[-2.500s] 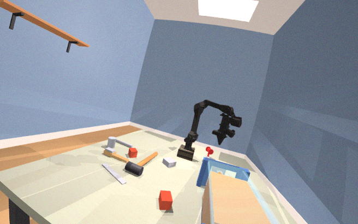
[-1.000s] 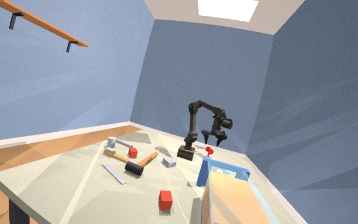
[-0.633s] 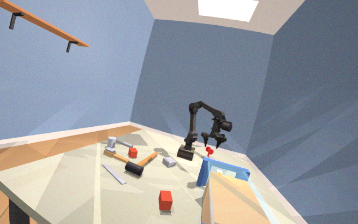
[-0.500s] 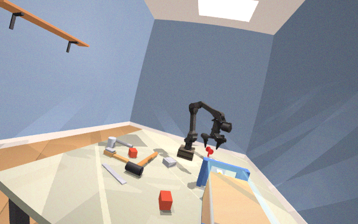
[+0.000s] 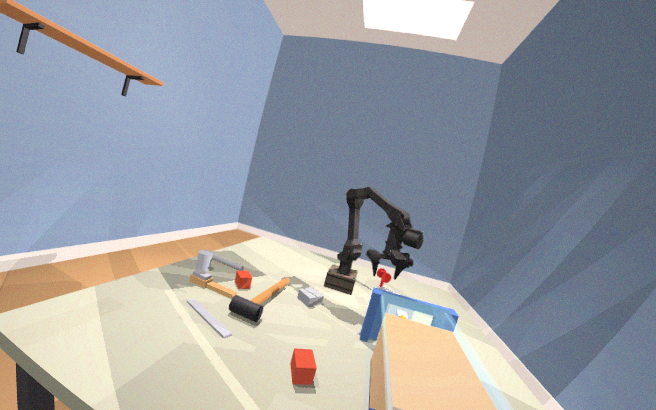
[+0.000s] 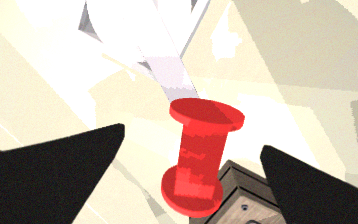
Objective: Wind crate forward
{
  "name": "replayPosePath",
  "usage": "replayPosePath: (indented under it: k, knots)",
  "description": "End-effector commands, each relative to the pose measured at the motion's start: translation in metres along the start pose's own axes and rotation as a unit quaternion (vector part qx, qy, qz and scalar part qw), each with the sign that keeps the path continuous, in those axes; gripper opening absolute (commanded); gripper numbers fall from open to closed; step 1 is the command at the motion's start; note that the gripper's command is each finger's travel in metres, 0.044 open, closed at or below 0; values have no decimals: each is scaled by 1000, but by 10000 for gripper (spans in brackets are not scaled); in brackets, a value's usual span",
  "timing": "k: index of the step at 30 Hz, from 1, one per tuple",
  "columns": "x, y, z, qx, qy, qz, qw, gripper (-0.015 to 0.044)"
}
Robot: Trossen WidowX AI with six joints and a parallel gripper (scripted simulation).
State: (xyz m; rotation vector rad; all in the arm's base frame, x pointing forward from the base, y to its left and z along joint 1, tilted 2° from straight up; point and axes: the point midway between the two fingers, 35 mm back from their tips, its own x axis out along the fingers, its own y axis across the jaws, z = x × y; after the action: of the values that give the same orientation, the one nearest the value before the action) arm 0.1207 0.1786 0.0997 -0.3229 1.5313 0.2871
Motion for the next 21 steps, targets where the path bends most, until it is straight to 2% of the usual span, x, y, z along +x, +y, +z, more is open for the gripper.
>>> replayPosePath:
  k: [1,14,21]
  knots:
    - [6,-1,0,-1,-1,-1,1000,440]
    - [25,-2,-2,-1,-1,-1,1000,440]
    - [22,-2,-2,1,1,-1,1000,256]
